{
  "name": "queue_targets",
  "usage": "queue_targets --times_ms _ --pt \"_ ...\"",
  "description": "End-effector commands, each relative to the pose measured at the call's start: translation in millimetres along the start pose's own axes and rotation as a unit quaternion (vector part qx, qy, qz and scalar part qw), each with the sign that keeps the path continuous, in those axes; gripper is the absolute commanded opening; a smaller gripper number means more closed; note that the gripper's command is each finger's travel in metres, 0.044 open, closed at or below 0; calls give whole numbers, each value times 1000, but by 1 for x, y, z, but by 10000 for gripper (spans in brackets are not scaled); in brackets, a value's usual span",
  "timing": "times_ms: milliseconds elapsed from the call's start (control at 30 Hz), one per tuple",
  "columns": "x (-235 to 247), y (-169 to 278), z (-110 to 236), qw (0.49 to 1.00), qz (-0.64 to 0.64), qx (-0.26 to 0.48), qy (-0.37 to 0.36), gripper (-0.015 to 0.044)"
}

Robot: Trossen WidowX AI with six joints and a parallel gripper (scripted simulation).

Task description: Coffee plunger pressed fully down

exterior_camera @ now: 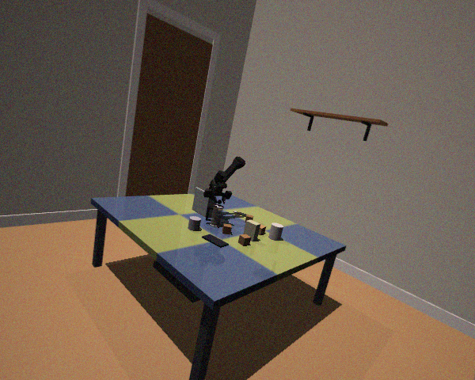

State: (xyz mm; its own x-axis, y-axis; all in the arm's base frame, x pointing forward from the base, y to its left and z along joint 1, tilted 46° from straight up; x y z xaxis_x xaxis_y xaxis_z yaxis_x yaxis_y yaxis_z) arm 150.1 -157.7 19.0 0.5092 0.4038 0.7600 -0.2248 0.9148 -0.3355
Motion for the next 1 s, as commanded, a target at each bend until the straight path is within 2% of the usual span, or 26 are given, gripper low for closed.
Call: queue_targets --times_ms 0,100,133,367,633,967 --pt "-1 0 0 1000 1 -1 4 356" --pt "-1 0 0 1000 1 -1 4 435" --pt "-1 0 0 1000 1 -1 4 440" --pt "0 -14 12 1000 2 4 8 440" --pt "21 -44 72 1000 -4 11 6 440" --pt "22 -45 74 1000 -4 11 5 440"
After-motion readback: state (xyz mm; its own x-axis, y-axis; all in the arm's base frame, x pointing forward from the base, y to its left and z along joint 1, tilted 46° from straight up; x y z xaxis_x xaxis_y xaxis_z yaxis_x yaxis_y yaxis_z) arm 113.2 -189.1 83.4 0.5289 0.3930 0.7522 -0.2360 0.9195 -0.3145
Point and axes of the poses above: the point midway between the two fingers, 35 mm back from their tips, its own z axis back along the fingers, its own x axis across the jaws, y = z × x, the point moved 8 cm from there along z, back along the fingers, and after that the axes turned 13 degrees about -z, right-handed, at the moved point
